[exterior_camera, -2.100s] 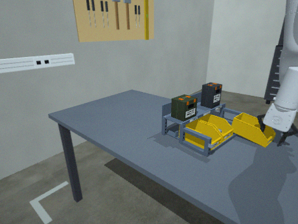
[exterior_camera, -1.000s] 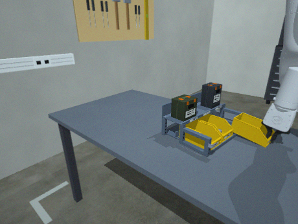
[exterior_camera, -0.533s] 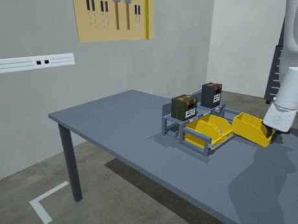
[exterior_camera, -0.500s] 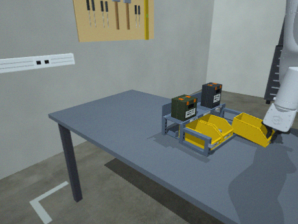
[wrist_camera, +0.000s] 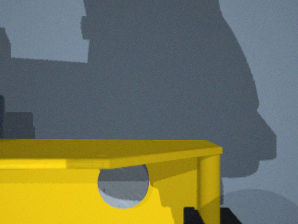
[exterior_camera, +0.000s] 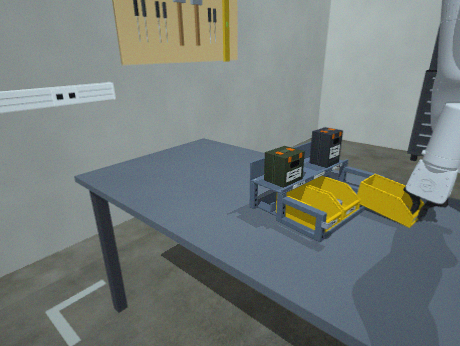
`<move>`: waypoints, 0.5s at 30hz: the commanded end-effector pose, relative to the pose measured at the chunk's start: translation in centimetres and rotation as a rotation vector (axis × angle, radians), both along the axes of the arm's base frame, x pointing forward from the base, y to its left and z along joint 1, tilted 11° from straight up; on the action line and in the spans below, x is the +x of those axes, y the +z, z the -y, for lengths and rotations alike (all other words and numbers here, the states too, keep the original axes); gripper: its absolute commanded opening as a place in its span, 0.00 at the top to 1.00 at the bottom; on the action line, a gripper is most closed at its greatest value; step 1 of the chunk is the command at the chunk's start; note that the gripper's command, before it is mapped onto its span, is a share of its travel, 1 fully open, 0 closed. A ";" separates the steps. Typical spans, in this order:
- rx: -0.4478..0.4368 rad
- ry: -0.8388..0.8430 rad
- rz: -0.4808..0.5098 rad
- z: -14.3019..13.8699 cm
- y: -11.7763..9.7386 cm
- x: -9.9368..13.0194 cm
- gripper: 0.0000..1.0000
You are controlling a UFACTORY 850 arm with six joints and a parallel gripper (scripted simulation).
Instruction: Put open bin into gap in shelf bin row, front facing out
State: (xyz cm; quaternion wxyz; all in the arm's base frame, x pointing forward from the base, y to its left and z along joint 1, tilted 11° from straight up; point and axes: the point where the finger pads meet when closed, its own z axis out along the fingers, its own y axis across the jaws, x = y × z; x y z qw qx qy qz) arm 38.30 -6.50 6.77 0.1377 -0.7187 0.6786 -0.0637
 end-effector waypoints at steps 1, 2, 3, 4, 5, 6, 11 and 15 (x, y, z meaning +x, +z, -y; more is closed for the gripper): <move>0.000 0.000 0.001 0.0 0.0 0.1 1.00; 0.000 0.000 0.001 0.0 0.0 0.1 1.00; 0.000 0.000 0.001 0.0 0.0 0.1 1.00; 0.000 0.000 0.001 0.0 0.2 0.0 1.00; 0.000 0.000 0.001 0.1 0.4 0.0 1.00; 0.000 0.000 0.001 0.1 0.5 0.0 1.00; 0.000 0.000 0.001 0.1 0.8 -0.1 1.00; 0.000 0.000 0.001 0.1 0.8 -0.1 1.00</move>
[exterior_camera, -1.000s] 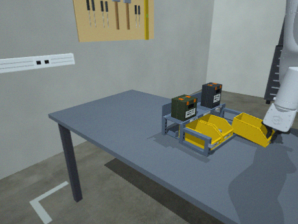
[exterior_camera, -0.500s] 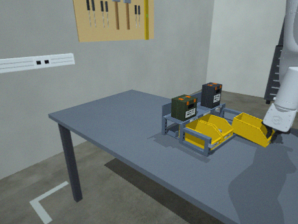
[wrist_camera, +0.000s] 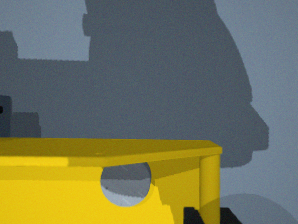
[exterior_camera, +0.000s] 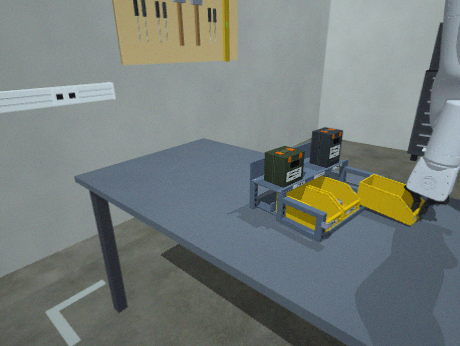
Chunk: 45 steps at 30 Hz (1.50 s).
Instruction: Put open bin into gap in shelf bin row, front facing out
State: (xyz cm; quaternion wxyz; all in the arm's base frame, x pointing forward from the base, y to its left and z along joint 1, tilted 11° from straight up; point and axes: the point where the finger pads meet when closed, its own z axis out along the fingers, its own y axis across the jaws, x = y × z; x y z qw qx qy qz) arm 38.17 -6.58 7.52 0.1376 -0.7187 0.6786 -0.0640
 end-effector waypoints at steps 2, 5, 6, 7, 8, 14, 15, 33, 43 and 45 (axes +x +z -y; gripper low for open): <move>0.000 0.000 0.001 0.0 0.1 0.1 1.00; 0.000 0.000 0.001 0.0 0.1 0.1 1.00; 0.000 0.000 0.001 0.0 0.3 0.0 1.00; 0.000 0.000 0.001 0.1 0.5 0.0 1.00; 0.000 0.000 0.001 0.1 0.8 -0.1 1.00; 0.000 0.000 0.001 0.1 1.2 -0.1 1.00; 0.000 0.000 0.001 0.1 1.2 -0.1 1.00; 0.000 0.000 0.001 0.2 1.9 -0.2 1.00; 0.000 0.000 0.001 0.2 1.8 -0.2 1.00; 0.000 0.000 0.001 0.2 1.7 -0.2 1.00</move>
